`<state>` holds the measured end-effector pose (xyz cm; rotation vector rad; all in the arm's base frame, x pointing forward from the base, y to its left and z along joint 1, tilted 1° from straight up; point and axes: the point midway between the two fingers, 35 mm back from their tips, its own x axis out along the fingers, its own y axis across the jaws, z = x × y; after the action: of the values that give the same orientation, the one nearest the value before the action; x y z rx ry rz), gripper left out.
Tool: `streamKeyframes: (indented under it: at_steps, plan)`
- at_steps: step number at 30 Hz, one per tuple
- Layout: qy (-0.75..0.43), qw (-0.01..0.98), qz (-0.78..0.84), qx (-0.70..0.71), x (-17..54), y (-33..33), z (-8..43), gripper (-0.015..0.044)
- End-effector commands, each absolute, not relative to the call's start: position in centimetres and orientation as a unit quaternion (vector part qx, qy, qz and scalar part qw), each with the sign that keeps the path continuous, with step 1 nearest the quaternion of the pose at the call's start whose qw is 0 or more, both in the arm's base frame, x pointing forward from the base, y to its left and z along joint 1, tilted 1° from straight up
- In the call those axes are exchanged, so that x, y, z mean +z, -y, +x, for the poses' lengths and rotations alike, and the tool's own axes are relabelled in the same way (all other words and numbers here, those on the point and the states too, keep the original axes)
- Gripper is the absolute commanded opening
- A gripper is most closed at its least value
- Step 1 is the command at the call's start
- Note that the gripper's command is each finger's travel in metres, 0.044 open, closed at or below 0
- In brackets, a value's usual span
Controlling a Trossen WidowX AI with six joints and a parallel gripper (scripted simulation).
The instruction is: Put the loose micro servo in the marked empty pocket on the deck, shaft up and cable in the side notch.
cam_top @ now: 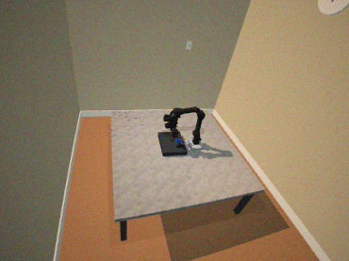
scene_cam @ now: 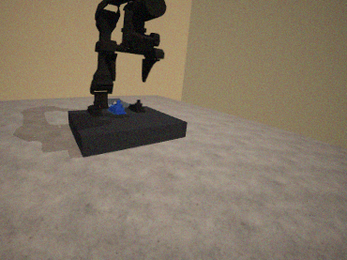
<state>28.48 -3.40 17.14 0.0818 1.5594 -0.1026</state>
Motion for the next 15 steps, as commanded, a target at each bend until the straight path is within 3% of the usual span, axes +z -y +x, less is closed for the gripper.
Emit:
streamKeyframes:
  at_steps: [1,15]
  plan:
    - [-0.703,0.709,0.037,-0.047,18.5,3.4,28.7,0.0440]
    - [-0.706,0.706,0.037,-0.046,20.9,3.3,28.2,0.0440]
